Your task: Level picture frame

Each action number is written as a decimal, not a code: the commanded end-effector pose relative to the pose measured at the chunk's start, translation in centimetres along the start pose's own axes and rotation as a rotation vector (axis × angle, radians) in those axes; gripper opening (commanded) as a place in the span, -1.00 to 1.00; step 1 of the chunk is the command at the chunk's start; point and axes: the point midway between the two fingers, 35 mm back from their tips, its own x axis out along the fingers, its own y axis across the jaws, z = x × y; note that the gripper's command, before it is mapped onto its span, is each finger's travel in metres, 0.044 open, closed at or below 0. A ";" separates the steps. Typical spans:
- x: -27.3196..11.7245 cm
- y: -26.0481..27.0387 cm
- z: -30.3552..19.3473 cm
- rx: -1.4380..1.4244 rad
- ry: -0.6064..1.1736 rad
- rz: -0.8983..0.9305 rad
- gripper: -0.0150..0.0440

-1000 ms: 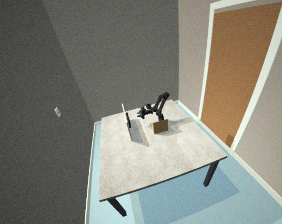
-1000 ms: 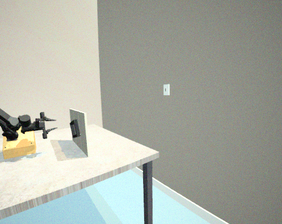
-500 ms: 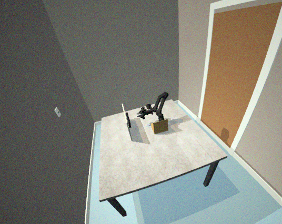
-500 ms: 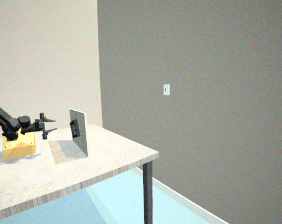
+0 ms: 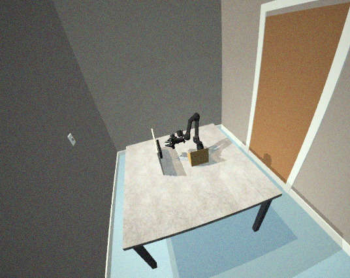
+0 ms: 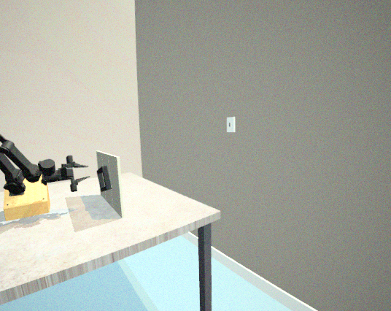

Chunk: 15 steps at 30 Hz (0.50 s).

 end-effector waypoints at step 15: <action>2.7 -0.1 -0.5 0.003 -0.004 -0.002 0.39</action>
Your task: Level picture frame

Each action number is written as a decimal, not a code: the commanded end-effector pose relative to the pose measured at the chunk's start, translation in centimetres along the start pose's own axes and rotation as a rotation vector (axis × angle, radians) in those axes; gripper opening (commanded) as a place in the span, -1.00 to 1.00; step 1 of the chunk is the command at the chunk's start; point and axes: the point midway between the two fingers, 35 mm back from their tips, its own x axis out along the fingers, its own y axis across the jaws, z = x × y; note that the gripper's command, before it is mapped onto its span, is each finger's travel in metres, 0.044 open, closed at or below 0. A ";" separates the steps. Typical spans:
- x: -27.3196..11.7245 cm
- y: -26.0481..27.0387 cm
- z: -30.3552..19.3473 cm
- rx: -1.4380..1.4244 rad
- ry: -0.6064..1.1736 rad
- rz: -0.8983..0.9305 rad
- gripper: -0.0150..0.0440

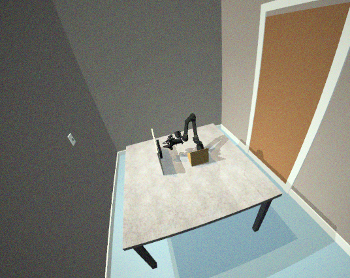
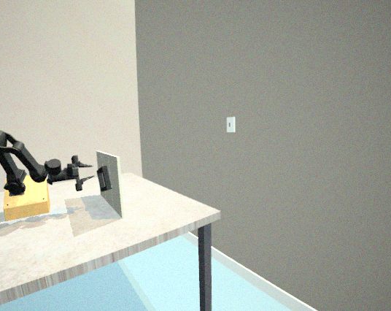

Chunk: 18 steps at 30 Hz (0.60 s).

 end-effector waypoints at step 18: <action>2.1 0.0 0.3 0.002 -0.007 -0.002 0.39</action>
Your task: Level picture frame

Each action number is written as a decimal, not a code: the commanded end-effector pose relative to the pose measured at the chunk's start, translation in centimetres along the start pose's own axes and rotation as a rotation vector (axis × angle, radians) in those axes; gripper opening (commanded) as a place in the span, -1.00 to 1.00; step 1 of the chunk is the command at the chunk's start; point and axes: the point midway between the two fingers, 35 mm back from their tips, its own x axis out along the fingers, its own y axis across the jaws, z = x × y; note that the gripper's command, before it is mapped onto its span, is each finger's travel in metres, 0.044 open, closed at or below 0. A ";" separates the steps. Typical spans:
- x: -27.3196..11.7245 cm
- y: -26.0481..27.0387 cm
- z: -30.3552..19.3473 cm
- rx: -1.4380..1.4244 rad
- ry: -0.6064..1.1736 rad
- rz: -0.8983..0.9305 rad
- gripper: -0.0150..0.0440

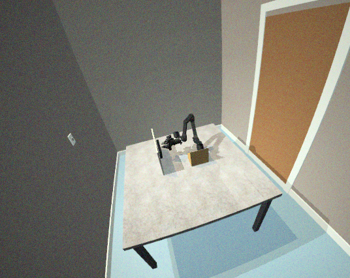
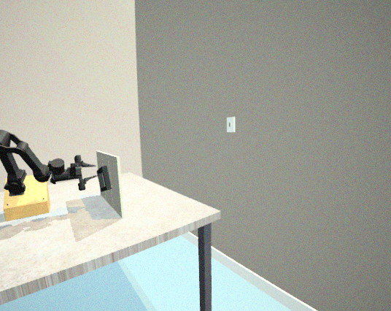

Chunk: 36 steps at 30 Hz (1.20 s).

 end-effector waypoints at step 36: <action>2.7 0.0 0.2 0.002 -0.008 -0.001 0.39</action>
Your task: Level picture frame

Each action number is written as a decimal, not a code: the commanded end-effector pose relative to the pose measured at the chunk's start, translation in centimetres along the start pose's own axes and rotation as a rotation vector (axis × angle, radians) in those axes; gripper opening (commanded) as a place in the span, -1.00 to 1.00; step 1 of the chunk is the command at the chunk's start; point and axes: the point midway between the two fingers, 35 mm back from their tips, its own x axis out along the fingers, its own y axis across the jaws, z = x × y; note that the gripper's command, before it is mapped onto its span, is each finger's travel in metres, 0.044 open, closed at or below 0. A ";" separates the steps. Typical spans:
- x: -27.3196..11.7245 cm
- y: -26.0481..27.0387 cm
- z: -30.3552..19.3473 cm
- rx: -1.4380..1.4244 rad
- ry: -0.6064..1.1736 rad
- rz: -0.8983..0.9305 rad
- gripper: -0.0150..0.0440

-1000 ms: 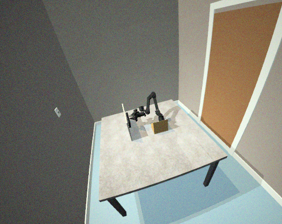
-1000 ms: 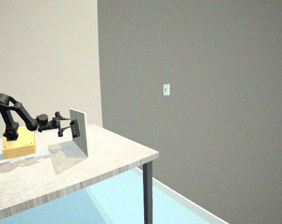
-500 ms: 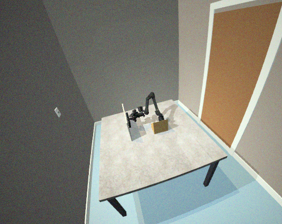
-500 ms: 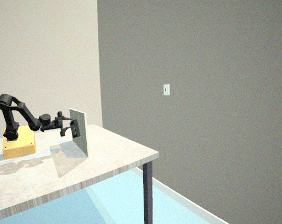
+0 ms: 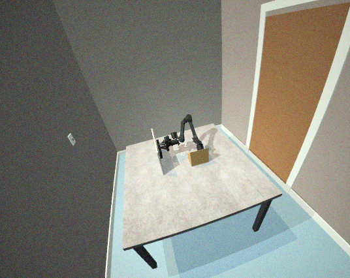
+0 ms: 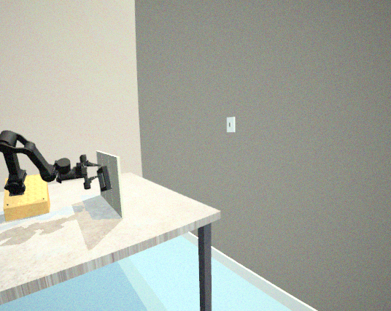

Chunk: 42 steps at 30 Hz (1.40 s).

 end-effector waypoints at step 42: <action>0.1 0.0 0.2 0.003 -0.005 -0.003 -0.49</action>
